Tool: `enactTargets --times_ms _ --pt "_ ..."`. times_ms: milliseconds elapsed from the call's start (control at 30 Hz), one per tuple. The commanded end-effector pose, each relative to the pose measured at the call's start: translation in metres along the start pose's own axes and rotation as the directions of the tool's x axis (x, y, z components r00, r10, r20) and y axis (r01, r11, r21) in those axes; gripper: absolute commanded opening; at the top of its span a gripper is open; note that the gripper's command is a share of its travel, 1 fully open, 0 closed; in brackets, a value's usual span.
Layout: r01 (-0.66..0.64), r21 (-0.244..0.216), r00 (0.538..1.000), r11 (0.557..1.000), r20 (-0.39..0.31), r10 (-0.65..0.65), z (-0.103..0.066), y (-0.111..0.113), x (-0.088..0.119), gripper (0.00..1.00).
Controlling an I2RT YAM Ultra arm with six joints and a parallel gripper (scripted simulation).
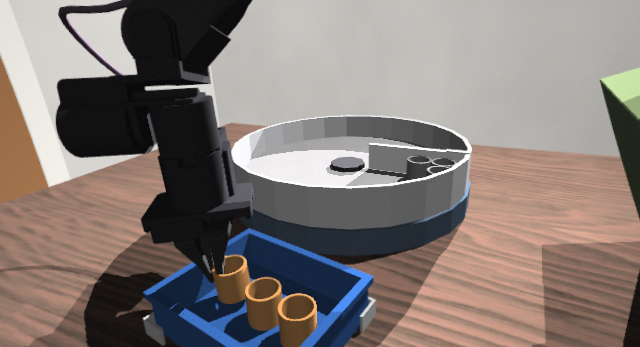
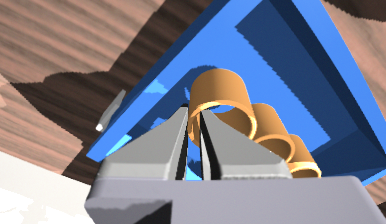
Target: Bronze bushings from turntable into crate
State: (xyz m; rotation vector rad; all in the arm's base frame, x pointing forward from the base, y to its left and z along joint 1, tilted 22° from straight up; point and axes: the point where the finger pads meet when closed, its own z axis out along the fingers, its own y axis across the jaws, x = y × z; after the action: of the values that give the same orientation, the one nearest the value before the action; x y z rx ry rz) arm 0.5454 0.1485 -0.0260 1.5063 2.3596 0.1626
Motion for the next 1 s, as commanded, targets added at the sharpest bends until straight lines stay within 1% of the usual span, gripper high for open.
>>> enactTargets --times_ms 0,67,100,167,200,967 --pt "-0.003 -0.067 1.000 0.998 0.011 0.004 -0.018 0.023 -0.008 0.00" --pt "-0.003 -0.056 1.000 0.998 0.009 0.003 -0.011 0.020 -0.007 0.00" --pt "-0.004 -0.064 1.000 0.998 0.011 0.005 -0.015 0.022 -0.008 0.00" --pt "-0.004 -0.064 1.000 0.998 0.011 0.005 -0.015 0.022 -0.008 0.00" --pt "-0.006 -0.068 1.000 0.998 0.011 0.007 -0.023 0.024 -0.010 0.00" --pt "-0.006 -0.066 1.000 0.998 0.011 0.007 -0.022 0.023 -0.009 0.00"
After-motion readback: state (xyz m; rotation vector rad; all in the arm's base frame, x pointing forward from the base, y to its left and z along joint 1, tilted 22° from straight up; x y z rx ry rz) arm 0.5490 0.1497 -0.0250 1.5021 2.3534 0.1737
